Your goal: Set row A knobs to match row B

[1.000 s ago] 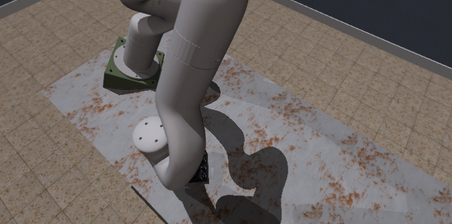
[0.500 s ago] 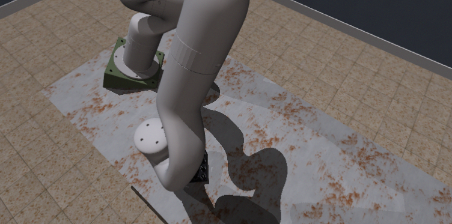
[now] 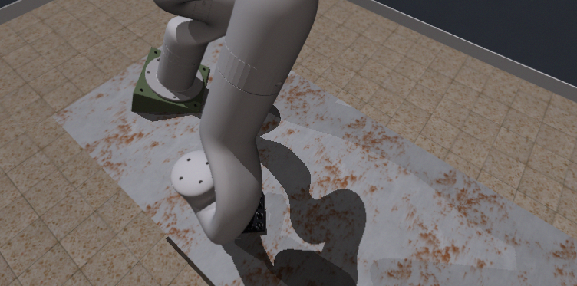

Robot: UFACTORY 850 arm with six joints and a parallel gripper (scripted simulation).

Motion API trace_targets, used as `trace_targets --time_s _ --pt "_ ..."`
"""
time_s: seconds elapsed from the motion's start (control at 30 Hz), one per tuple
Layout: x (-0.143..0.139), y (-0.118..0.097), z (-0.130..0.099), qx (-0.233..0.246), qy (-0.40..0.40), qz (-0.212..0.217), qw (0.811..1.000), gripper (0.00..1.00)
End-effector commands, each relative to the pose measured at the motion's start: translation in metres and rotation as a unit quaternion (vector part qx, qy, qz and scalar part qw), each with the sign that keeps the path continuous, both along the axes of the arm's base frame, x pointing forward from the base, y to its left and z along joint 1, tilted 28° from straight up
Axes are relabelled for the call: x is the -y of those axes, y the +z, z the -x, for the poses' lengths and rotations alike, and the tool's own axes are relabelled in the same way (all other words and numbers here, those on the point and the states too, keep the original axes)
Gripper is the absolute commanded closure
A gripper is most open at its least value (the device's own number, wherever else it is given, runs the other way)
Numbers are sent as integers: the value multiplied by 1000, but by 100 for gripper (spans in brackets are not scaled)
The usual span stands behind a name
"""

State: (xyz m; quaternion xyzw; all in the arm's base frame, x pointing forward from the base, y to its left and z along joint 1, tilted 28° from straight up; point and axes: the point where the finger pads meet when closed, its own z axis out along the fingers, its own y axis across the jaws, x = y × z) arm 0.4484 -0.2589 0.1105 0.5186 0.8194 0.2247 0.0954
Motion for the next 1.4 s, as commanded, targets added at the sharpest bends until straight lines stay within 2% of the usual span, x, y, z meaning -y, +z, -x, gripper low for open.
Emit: trace_targets --time_s 0.0,0.7,0.73,1.37 --pt "1 1 0 1 0 1 1000 81" --pt "1 1 0 1 0 1 1000 81" --pt "1 1 0 1 0 1 1000 92" --pt "1 1 0 1 0 1 1000 92"
